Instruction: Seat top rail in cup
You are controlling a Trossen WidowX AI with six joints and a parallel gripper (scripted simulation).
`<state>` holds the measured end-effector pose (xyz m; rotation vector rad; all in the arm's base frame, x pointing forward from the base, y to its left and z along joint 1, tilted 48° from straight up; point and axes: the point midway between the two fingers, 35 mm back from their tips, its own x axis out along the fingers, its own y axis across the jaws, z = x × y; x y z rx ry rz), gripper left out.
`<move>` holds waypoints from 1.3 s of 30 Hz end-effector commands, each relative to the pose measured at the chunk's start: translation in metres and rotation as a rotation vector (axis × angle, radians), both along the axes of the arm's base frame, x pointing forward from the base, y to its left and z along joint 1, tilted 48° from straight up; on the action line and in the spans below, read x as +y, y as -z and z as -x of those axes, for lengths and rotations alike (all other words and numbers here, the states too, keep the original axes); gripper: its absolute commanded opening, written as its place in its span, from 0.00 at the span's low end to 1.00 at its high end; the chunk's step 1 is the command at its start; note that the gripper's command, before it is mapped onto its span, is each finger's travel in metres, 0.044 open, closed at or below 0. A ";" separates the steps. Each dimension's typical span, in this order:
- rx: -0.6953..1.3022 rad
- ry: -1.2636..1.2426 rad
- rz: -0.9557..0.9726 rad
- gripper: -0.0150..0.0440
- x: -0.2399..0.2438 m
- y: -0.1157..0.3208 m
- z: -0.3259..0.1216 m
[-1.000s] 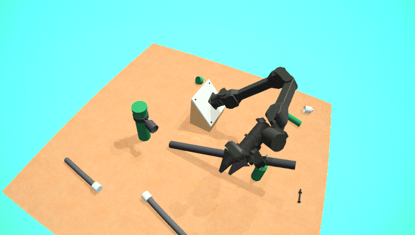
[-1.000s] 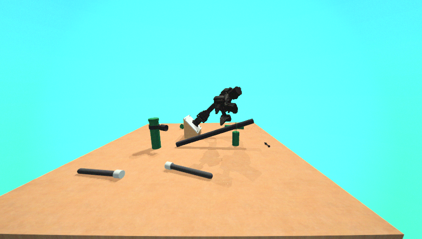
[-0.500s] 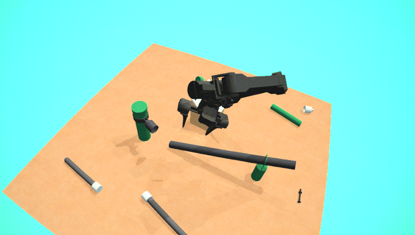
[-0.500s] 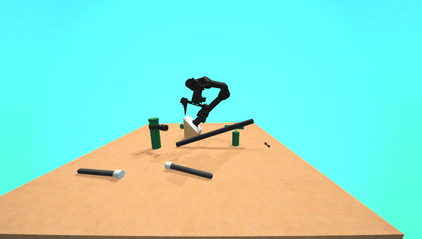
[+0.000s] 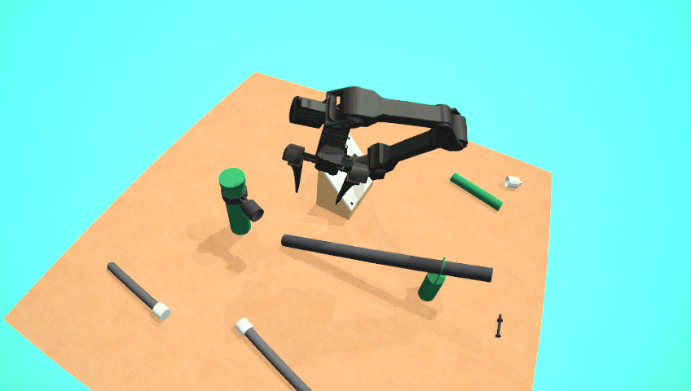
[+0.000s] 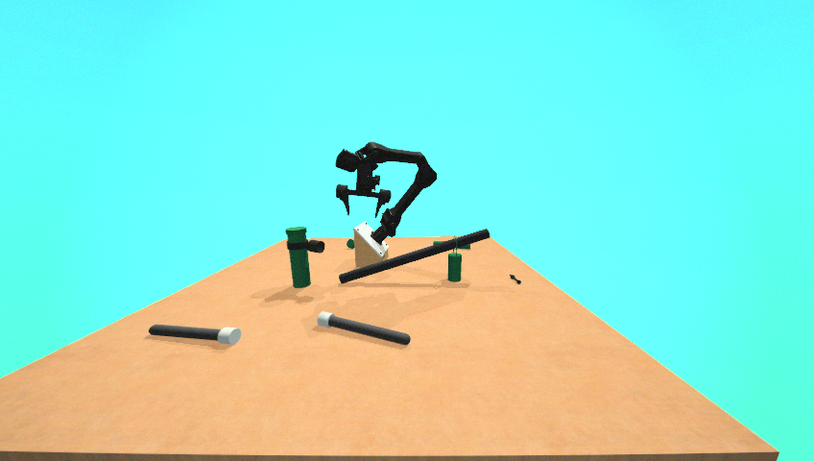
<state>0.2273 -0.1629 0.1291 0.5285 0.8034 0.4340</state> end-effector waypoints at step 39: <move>-0.404 -0.575 0.729 1.00 -0.045 0.143 -0.038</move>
